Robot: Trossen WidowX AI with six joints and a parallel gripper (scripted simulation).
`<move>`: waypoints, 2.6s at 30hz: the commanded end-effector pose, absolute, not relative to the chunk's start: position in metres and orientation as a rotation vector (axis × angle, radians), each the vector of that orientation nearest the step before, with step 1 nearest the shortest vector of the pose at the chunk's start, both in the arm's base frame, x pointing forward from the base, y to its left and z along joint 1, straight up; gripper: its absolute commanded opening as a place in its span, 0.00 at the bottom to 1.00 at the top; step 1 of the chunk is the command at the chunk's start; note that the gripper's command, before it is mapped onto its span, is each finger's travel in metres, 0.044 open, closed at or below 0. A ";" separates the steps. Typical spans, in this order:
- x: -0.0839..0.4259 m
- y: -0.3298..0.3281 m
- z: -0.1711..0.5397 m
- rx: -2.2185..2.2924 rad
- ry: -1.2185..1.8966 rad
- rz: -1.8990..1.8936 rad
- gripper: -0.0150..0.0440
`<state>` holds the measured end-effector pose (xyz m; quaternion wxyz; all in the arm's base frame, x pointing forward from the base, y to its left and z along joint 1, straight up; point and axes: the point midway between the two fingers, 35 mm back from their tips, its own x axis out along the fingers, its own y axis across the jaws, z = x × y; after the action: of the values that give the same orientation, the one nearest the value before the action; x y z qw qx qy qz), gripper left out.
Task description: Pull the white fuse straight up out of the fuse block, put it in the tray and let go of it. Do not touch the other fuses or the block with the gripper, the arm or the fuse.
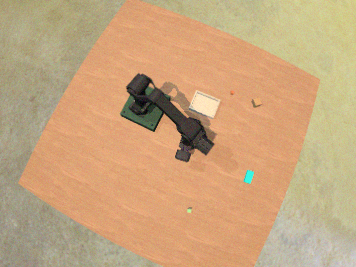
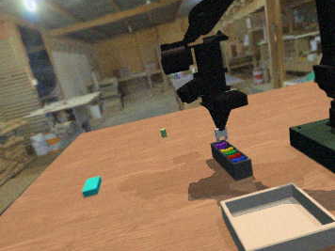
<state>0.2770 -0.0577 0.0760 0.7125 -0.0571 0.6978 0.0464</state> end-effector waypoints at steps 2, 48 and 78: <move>0.277 -0.057 0.085 -0.122 1.544 0.101 0.25; 0.278 0.157 0.088 -0.107 1.543 0.115 0.25; 0.272 0.175 0.051 -0.106 1.543 0.116 0.25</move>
<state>0.2729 0.1753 0.0578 0.7160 -0.0498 0.6941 0.0551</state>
